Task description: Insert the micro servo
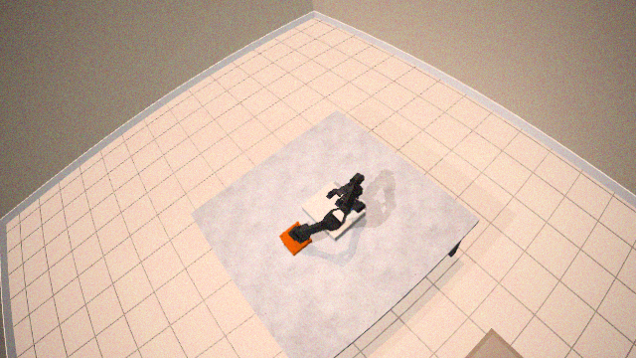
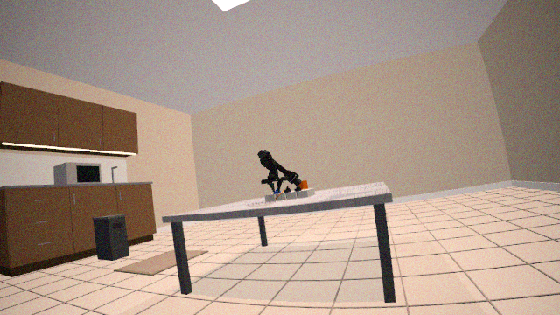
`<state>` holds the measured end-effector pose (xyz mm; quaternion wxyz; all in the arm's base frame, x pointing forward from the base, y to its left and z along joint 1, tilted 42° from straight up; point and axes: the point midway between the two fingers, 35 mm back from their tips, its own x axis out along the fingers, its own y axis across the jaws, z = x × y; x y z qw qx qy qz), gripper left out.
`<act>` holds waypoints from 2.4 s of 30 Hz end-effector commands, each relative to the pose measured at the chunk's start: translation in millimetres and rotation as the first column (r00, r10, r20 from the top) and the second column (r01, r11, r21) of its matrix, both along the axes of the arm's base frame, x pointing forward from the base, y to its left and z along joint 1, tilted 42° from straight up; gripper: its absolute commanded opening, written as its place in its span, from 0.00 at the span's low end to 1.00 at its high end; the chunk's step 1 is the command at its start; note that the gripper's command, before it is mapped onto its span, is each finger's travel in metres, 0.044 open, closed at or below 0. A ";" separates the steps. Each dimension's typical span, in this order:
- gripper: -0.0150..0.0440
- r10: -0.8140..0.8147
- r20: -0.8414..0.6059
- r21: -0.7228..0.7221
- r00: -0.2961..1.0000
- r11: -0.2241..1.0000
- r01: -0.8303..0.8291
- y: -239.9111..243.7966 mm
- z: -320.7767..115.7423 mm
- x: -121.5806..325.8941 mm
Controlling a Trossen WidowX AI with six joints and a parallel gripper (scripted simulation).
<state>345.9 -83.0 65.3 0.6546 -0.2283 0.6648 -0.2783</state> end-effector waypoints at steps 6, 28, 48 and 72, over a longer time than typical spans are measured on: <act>0.57 0.006 -0.003 -0.001 1.000 1.000 -0.006 5.0 5.1 0.5; 1.00 0.006 -0.012 0.002 1.000 1.000 -0.006 74.5 70.9 -105.5; 1.00 0.091 -0.014 0.025 0.996 0.996 -0.091 101.0 98.2 -97.0; 1.00 0.091 -0.014 0.025 0.996 0.996 -0.091 101.0 98.2 -97.0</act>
